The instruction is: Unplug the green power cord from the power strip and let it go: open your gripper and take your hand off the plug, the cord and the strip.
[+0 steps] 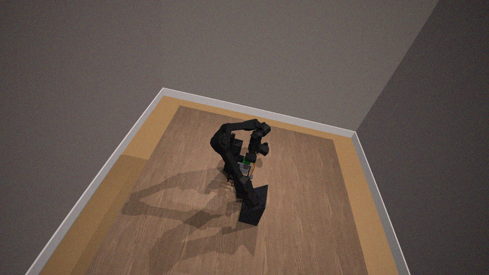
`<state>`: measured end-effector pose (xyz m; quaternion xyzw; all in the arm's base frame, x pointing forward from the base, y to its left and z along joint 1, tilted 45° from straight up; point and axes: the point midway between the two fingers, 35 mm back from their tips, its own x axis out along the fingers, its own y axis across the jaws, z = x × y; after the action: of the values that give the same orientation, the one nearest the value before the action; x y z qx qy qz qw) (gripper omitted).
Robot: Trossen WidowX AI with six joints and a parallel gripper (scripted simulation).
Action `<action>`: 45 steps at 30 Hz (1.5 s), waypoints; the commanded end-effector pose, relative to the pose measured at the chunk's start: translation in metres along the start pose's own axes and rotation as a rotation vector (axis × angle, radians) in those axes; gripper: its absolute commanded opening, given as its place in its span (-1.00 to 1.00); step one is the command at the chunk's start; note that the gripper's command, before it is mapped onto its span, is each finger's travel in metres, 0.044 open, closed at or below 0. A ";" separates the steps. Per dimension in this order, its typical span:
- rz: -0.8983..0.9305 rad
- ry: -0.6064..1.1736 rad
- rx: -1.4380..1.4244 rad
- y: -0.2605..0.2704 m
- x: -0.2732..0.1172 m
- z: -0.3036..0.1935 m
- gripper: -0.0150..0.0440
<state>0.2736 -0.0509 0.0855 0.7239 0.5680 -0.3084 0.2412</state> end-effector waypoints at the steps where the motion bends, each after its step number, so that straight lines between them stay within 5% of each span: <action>1: 0.000 0.006 0.006 0.000 0.001 -0.003 0.05; 12: 0.000 0.006 0.006 0.000 0.012 -0.003 0.05; 17: -0.001 0.001 0.001 0.000 0.009 -0.002 -0.39; 21: -0.001 0.001 0.001 0.000 0.009 -0.002 -0.48; 45: 0.000 -0.003 0.003 0.002 0.008 0.028 -0.49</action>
<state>0.2772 -0.0434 0.0750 0.7282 0.5789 -0.2848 0.2315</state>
